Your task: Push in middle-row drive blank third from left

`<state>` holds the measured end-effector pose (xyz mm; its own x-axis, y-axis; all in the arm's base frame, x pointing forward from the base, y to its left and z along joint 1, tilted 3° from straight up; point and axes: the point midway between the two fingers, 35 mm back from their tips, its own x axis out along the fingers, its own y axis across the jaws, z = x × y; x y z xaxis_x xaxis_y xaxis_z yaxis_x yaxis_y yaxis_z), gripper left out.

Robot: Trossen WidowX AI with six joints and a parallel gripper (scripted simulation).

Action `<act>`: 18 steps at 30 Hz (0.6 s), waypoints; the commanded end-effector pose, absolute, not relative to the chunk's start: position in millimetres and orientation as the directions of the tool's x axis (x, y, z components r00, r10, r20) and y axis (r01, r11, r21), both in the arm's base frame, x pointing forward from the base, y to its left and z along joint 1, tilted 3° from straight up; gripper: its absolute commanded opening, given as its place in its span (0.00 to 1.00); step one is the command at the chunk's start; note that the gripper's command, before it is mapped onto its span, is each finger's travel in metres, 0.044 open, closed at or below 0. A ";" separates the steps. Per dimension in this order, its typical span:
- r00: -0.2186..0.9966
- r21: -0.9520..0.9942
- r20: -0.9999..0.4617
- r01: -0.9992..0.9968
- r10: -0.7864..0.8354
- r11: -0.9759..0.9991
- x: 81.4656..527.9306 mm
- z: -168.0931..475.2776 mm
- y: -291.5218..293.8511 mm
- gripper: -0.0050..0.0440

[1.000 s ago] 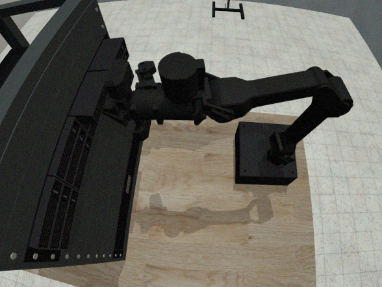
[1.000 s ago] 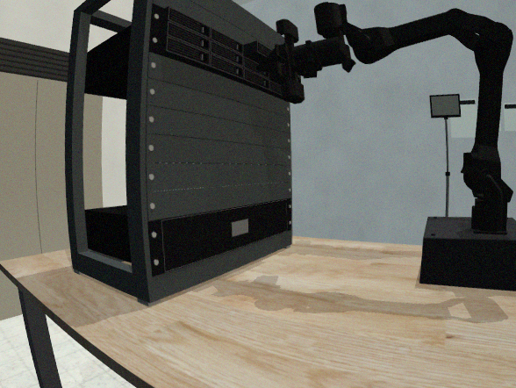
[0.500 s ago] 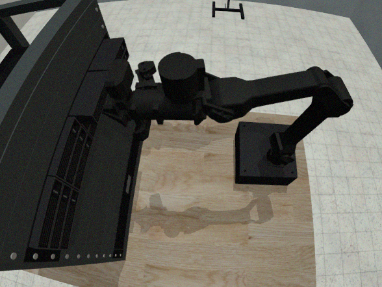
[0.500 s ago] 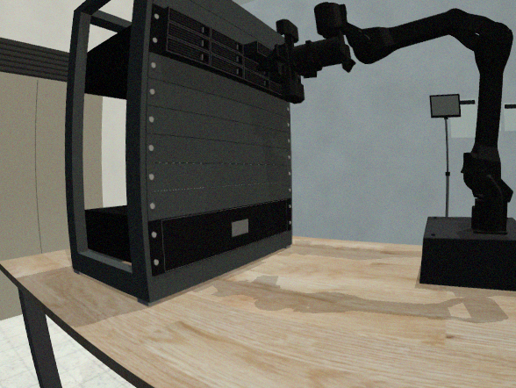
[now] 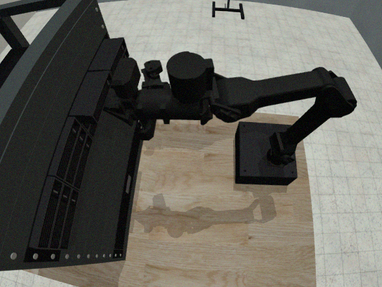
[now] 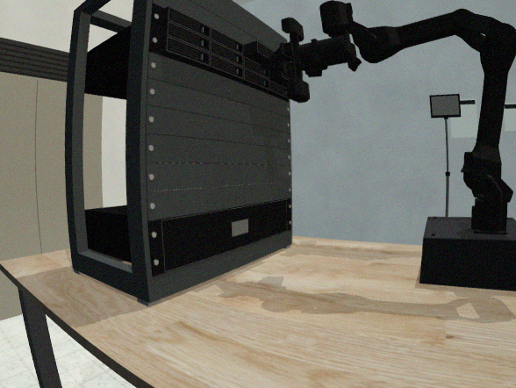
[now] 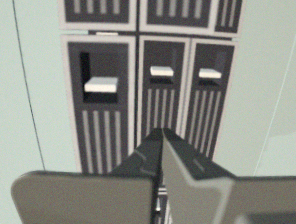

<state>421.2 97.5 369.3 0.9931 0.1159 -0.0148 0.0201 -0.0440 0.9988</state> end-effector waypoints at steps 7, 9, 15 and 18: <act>0.993 0.998 0.024 -0.018 0.118 -0.057 370.9 384.9 91.4 0.00; 0.993 0.998 0.024 -0.018 0.118 -0.057 363.8 384.8 90.6 0.00; 0.993 0.998 0.024 -0.018 0.118 -0.057 357.1 384.7 89.8 0.00; 0.993 0.998 0.024 -0.018 0.118 -0.057 357.1 384.7 89.8 0.00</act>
<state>363.1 90.5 378.3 0.9931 0.1169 0.0074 -0.0014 -0.0507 0.9987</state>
